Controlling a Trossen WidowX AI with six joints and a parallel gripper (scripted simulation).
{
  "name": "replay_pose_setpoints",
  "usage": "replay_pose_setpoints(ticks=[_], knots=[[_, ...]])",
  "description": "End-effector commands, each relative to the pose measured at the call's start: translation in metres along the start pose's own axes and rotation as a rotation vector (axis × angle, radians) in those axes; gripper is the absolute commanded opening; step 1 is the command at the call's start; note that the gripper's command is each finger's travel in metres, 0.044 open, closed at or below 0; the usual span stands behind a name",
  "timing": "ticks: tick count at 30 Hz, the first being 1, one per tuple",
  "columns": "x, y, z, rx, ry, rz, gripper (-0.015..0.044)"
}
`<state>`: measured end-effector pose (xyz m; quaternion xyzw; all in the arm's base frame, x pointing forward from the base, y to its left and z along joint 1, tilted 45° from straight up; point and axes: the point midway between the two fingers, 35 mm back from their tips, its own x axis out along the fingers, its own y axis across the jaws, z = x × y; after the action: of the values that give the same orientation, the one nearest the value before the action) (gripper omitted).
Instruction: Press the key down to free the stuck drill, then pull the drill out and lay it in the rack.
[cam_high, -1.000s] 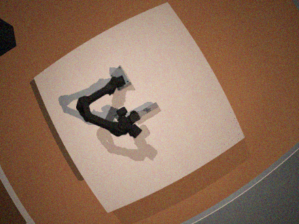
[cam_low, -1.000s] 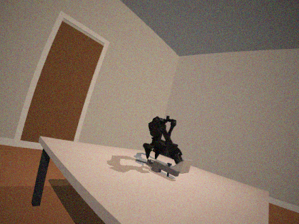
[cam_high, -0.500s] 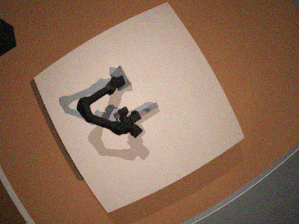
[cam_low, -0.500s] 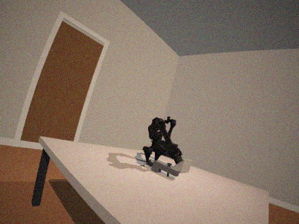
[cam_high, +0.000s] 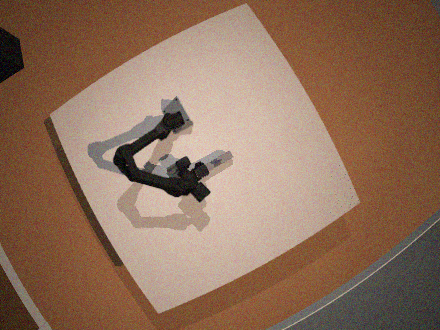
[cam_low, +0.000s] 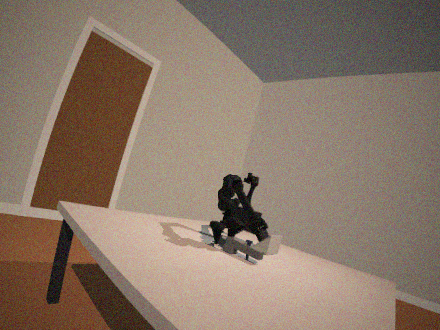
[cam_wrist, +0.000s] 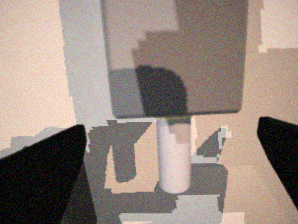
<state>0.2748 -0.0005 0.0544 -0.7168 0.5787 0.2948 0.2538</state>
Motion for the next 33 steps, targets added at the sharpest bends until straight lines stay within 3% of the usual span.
replay_pose_setpoints(ticks=[1,2,18,33], knots=[[0.0054,0.0014,0.0003,-0.006,0.007,0.004,0.044],[0.0054,0.0014,0.0003,-0.006,0.007,0.004,0.044],[0.0021,0.0005,0.0005,-0.001,0.0,0.002,0.002],[0.002,0.0012,-0.0078,-0.006,0.008,0.004,0.0]])
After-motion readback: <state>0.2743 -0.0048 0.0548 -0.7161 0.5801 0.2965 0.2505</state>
